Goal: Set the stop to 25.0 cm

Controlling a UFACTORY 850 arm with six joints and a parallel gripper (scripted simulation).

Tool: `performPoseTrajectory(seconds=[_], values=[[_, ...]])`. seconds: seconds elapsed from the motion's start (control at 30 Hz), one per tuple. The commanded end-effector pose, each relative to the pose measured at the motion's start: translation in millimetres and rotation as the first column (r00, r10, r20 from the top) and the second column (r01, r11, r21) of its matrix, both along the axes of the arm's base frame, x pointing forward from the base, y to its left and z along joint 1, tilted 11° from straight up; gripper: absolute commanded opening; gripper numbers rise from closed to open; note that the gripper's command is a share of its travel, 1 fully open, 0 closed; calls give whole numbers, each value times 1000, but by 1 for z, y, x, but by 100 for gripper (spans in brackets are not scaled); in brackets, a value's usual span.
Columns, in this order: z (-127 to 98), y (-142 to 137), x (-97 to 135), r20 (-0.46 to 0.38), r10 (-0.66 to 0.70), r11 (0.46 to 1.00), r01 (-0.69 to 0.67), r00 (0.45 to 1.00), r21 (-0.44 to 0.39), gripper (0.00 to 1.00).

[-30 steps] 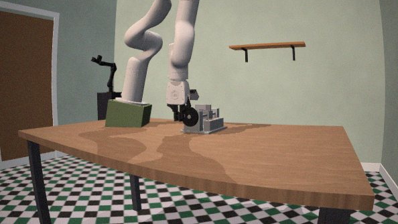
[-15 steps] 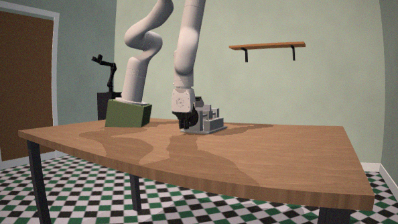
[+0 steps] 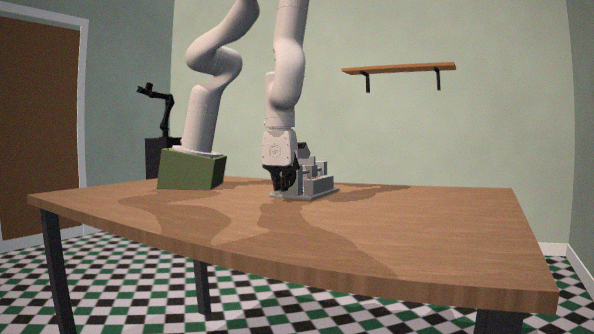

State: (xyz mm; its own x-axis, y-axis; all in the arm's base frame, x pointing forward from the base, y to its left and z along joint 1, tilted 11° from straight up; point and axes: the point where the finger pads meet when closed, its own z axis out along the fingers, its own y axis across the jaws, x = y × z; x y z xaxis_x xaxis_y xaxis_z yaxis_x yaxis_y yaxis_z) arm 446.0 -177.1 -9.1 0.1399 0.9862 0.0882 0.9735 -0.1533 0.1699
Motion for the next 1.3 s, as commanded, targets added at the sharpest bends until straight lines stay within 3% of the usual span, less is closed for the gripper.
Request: performPoseTrajectory(seconds=[0.0,0.9,1.27], values=[[5,-1,4,-4,1,1000,-1,1000,5,6],[32,-4,6,-4,1,1000,-1,1000,5,6],[51,-2,-19,-4,1,1000,-1,1000,5,6]])
